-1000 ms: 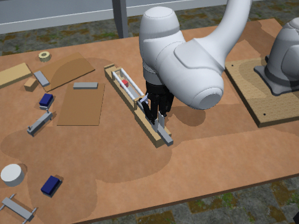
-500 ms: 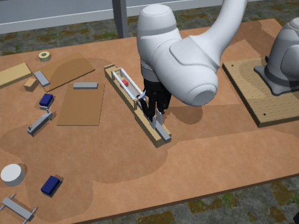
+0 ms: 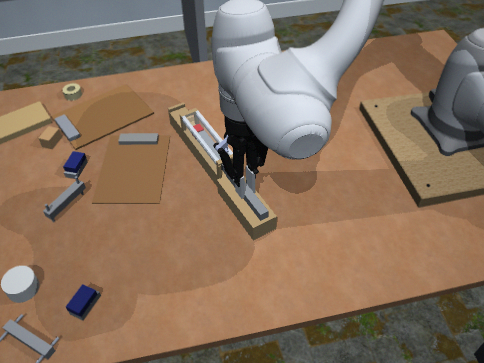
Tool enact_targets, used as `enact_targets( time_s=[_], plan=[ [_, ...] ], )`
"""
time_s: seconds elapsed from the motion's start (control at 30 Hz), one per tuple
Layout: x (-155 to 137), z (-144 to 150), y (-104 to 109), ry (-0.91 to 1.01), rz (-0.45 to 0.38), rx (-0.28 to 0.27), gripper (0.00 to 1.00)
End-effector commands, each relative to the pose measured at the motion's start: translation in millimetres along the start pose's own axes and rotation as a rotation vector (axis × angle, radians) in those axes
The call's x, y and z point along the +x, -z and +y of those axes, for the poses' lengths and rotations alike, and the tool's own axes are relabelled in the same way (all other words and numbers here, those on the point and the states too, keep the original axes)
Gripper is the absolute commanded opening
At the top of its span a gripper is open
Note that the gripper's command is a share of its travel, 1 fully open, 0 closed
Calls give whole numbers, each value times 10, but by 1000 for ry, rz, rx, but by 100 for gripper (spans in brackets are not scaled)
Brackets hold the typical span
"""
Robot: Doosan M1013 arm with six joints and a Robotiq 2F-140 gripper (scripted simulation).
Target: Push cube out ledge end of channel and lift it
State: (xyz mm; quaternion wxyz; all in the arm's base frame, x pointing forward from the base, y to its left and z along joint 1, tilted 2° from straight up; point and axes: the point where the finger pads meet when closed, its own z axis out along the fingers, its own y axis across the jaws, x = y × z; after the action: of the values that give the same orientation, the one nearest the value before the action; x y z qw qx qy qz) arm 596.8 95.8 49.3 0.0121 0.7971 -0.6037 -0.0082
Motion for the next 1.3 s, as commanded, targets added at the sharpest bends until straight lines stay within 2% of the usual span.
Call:
enact_targets(
  time_s=[0.0, 0.37, 0.63, 1.27],
  plan=[
    [113, 2, -19, 9, 3, 0, 0],
    [404, 8, -18, 9, 3, 0, 0],
    [501, 10, -18, 9, 3, 0, 0],
    [553, 11, -18, 9, 3, 0, 0]
  ],
)
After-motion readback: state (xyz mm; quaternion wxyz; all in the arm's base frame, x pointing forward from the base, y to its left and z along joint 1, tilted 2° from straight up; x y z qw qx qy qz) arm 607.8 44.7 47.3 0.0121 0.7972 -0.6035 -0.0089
